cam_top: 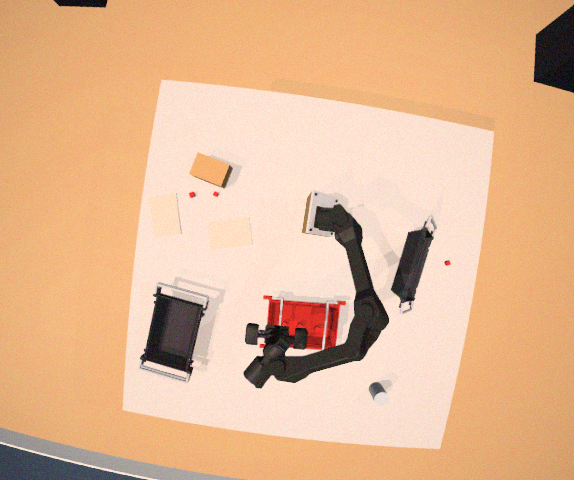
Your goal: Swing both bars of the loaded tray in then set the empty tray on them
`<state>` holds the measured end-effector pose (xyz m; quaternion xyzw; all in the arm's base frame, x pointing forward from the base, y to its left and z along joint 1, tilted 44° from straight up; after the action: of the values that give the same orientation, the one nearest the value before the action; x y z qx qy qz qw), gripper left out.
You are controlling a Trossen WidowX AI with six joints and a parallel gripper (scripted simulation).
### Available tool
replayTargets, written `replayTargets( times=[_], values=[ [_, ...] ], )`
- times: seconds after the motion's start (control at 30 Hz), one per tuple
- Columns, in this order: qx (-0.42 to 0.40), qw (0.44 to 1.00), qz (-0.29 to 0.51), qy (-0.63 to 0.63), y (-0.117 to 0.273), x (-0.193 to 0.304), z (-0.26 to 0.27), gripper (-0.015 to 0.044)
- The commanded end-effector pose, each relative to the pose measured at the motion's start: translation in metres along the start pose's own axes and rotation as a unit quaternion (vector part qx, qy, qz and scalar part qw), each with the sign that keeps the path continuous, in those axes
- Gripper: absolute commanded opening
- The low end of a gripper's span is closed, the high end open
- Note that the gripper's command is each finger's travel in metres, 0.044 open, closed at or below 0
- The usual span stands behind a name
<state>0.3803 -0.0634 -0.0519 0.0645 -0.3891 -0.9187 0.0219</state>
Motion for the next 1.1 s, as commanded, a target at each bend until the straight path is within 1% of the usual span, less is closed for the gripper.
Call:
replayTargets(
  times=[0.0,0.2,0.27,0.3,0.37,0.43,0.53,0.63,0.73,0.83,0.93,1.07],
  values=[
    [0.006,1.000,-0.006,0.002,0.027,-0.004,-0.004,0.0000],
    [0.010,1.000,-0.009,0.001,0.120,0.000,-0.002,0.0000],
    [0.010,1.000,-0.009,0.002,0.141,0.004,0.000,0.0000],
    [0.010,1.000,-0.009,0.004,0.111,-0.004,-0.001,0.0000],
    [0.014,1.000,-0.005,0.024,0.110,-0.007,0.011,0.0000],
    [0.022,0.998,0.004,0.064,0.109,-0.014,0.037,0.0000],
    [0.036,0.986,0.018,0.164,0.105,-0.023,0.089,0.0000],
    [0.047,0.956,0.031,0.287,0.102,-0.028,0.143,0.0000],
    [0.053,0.904,0.042,0.422,0.098,-0.023,0.203,0.0000],
    [0.055,0.833,0.051,0.549,0.093,-0.009,0.260,0.0000],
    [0.052,0.744,0.056,0.664,0.091,0.014,0.312,0.0000],
    [0.042,0.596,0.052,0.800,0.089,0.057,0.374,0.0000]
  ],
)
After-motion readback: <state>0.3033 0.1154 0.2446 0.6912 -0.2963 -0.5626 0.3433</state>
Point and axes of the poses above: the point midway between the two fingers, 35 mm back from their tips, its own y axis back along the fingers, its own z axis across the jaws, x = y × z, the point moved 2 cm from there along y, back along the fingers, and after that the axes turned 4 degrees about y, right-handed, at the moved point
